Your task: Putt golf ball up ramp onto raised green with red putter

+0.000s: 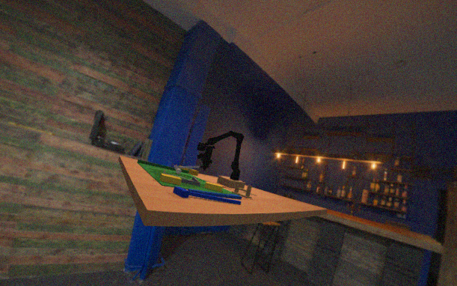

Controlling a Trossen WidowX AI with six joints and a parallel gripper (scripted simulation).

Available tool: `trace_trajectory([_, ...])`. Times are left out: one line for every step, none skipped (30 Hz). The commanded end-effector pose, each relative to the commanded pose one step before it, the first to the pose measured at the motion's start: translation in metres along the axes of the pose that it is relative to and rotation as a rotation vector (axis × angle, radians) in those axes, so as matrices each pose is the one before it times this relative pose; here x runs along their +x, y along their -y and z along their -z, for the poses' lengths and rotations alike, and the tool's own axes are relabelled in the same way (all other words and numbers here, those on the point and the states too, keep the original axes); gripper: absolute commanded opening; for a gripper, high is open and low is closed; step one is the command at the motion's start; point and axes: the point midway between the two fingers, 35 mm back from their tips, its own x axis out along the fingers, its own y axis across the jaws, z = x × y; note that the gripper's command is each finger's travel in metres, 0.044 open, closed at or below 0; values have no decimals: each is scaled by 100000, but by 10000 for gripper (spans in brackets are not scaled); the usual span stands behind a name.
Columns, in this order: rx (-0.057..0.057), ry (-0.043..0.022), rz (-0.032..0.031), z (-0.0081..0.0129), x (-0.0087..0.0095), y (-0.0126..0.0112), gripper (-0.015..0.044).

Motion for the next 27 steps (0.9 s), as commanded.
trace_trajectory([0,0,0,0,0,0,0])
trace_trajectory([0,0,0,0,0,0,0])
trace_trajectory([0,0,0,0,0,0,0])
trace_trajectory([0,0,0,0,0,0,0])
trace_trajectory([0,0,0,0,0,0,0])
trace_trajectory([0,0,0,0,0,0,0])
trace_trajectory([0,0,0,0,0,0,0])
trace_trajectory([0,0,0,0,0,0,0])
trace_trajectory([0,0,0,0,0,0,0])
trace_trajectory([12,-1,-8,-4,10,79,0])
trace_trajectory([22,-1,-14,-6,17,141,0])
trace_trajectory([32,-1,-22,-8,25,210,0])
trace_trajectory([44,0,-30,-8,35,291,0])
trace_trajectory([49,1,-34,-5,39,319,0])
trace_trajectory([54,2,-38,-1,44,357,0])
trace_trajectory([61,4,-44,5,50,405,0])
trace_trajectory([67,6,-49,12,56,447,0])
trace_trajectory([57,7,-42,16,47,377,0])
trace_trajectory([35,5,-26,12,29,231,0])
trace_trajectory([12,2,-9,5,10,77,0])
trace_trajectory([0,0,0,0,0,0,0])
trace_trajectory([0,0,0,0,0,0,0])
trace_trajectory([0,0,0,0,0,0,0])
trace_trajectory([0,0,0,0,0,0,0])
trace_trajectory([533,-633,-450,262,119,-200,0])
trace_trajectory([0,0,0,0,0,0,0])
trace_trajectory([0,0,0,0,0,0,0])
